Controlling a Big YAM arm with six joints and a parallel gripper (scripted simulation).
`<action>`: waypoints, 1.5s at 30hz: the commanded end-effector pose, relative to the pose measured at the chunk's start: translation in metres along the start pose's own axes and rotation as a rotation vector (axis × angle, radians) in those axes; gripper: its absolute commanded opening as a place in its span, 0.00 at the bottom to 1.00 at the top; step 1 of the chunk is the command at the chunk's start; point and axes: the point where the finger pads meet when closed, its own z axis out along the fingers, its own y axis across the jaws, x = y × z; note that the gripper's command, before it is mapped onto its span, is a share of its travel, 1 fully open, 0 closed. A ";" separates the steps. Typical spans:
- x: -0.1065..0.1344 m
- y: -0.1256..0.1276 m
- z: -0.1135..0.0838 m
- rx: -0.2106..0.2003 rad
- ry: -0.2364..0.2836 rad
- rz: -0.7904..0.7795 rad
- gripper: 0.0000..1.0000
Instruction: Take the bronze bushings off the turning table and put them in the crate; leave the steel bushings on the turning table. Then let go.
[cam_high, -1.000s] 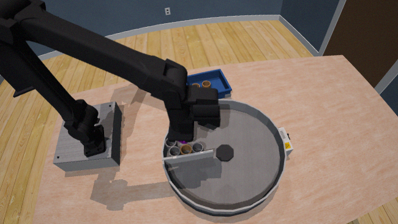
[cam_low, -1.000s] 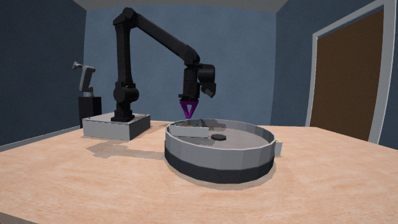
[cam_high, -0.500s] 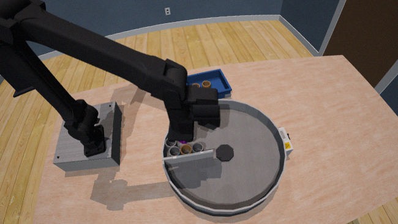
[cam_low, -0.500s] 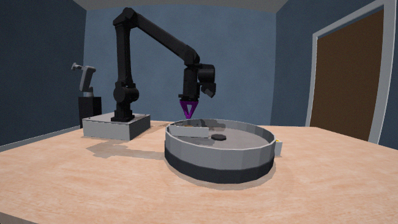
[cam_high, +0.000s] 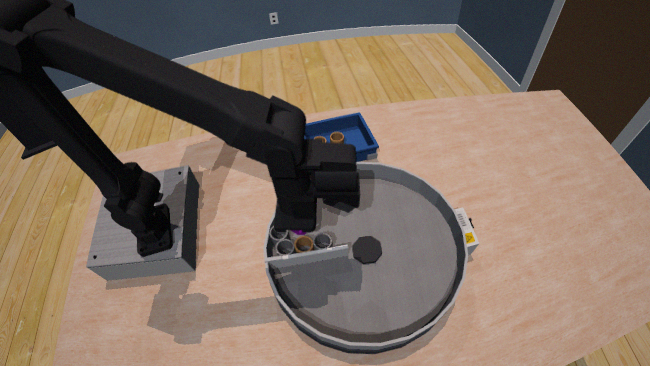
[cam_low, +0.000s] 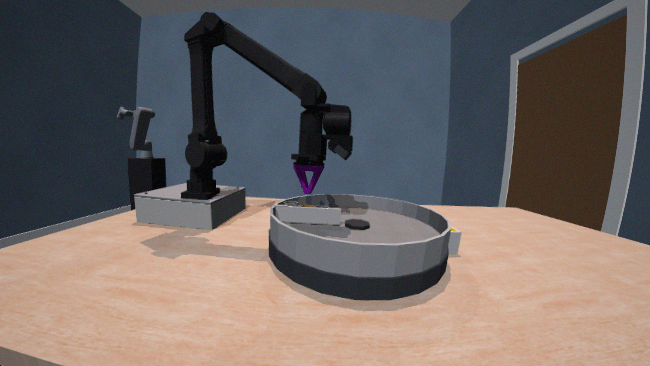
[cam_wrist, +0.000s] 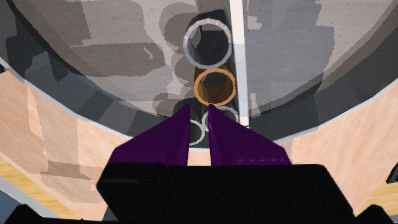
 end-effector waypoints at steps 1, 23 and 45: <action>-0.005 -0.003 -0.011 0.000 -0.045 -0.002 0.14; -0.015 -0.004 -0.018 0.001 -0.064 -0.003 0.14; -0.015 -0.004 -0.018 0.001 -0.064 -0.003 0.14</action>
